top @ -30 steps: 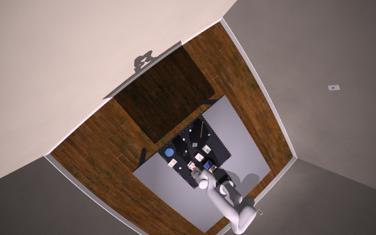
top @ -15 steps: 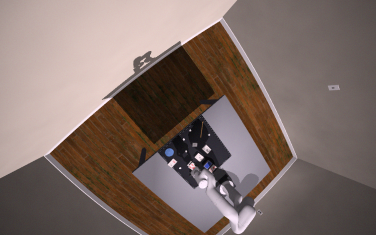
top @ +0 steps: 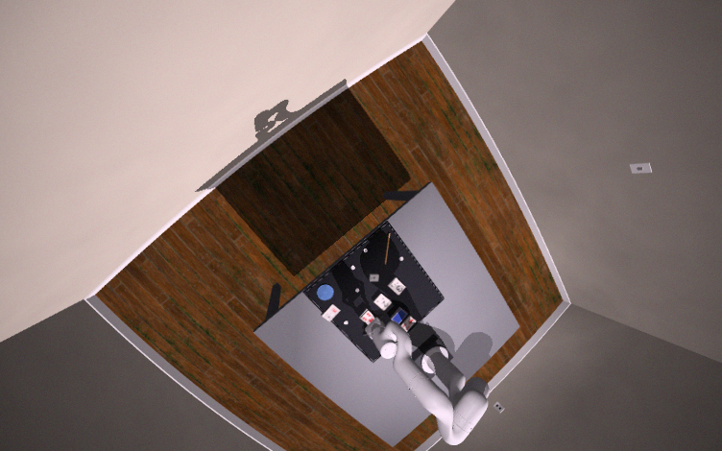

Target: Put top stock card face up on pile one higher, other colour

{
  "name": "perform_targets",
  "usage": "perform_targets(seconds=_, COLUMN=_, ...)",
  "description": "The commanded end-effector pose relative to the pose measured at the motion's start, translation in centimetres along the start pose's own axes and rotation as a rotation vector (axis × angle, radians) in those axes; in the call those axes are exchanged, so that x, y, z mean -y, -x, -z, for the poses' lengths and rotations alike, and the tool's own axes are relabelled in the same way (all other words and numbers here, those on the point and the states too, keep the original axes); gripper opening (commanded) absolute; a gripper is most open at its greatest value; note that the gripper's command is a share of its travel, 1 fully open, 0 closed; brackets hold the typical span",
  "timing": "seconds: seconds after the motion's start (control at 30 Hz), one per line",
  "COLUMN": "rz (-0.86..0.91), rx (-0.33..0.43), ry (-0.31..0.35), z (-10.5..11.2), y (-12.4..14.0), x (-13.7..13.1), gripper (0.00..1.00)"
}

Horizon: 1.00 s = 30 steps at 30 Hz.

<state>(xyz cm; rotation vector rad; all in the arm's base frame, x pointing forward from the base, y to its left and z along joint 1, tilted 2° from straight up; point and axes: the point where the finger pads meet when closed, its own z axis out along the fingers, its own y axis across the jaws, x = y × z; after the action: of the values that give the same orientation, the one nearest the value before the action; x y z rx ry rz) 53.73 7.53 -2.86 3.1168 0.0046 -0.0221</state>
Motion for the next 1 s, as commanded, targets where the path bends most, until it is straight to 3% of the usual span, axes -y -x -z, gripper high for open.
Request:
perform_targets(seconds=0.0, rz=0.000, rx=-0.002, ry=0.000, z=-0.52, y=-0.12, x=-0.04, gripper=0.63)
perform_targets(seconds=0.97, rz=0.000, rx=-0.002, ry=0.000, z=-1.31, y=-0.13, x=-0.08, gripper=0.63)
